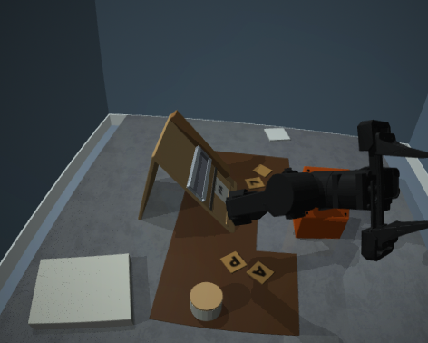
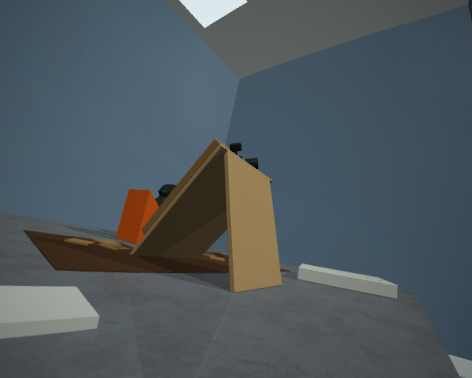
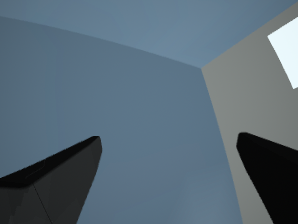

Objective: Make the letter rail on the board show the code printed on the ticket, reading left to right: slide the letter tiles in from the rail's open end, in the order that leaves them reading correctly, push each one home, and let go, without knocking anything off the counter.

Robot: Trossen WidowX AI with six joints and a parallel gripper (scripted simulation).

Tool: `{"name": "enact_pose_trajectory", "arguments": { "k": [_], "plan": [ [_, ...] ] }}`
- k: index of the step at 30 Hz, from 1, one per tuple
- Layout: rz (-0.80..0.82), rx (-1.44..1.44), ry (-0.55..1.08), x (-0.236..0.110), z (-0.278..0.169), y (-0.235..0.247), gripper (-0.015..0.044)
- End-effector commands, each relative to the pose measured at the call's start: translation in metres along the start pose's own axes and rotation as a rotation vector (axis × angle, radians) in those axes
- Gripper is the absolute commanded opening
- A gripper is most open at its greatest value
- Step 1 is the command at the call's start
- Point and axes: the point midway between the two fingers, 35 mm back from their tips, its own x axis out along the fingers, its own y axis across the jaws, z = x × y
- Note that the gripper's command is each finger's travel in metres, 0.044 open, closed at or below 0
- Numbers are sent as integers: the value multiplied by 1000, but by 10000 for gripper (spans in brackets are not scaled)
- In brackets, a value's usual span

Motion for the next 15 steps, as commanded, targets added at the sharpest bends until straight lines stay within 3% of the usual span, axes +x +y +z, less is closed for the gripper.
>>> {"name": "enact_pose_trajectory", "arguments": {
  "k": [1, 7, 15],
  "plan": [
    [-5, 9, -6, 2, 2, 0, 426],
    [-171, 283, -217, 41, 80, -28, 440],
    [-358, 640, -541, 53, 181, -92, 440]
  ]
}}
